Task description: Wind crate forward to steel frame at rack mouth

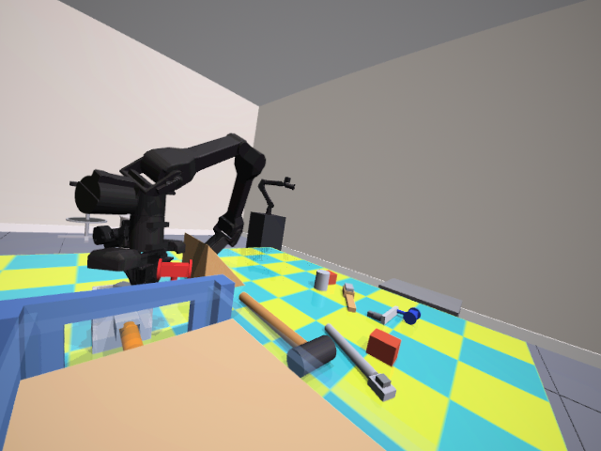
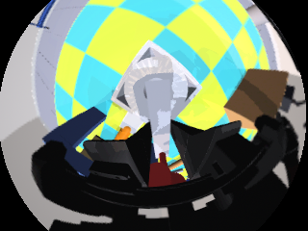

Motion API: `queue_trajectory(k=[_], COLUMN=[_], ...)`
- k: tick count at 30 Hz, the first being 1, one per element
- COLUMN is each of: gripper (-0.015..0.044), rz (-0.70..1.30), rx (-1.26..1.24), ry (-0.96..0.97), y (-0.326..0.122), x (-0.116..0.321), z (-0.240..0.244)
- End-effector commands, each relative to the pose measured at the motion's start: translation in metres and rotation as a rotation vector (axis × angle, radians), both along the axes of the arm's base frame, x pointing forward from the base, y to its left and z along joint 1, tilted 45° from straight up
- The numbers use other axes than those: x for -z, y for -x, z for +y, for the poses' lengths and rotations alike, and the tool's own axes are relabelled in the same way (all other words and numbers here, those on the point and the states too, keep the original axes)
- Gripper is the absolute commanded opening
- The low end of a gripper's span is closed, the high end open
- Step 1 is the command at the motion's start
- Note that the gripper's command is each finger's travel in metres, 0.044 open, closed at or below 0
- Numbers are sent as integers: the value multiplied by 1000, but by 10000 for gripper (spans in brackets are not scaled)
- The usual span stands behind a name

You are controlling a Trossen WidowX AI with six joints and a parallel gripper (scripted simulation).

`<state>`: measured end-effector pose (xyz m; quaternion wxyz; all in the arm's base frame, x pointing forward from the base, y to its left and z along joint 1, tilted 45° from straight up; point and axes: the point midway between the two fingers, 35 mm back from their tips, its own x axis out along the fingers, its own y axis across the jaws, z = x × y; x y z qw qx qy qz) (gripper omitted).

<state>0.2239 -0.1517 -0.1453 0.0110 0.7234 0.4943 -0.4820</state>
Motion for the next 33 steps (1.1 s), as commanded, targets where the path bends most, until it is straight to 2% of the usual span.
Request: queue_trajectory(k=[1,17,33], gripper=[0,0,0], rz=[10,-106,-78], rx=[-3,-126,-96], ry=[1,-4,-3], y=[-1,5,4], x=[4,1,1], z=[2,5,5])
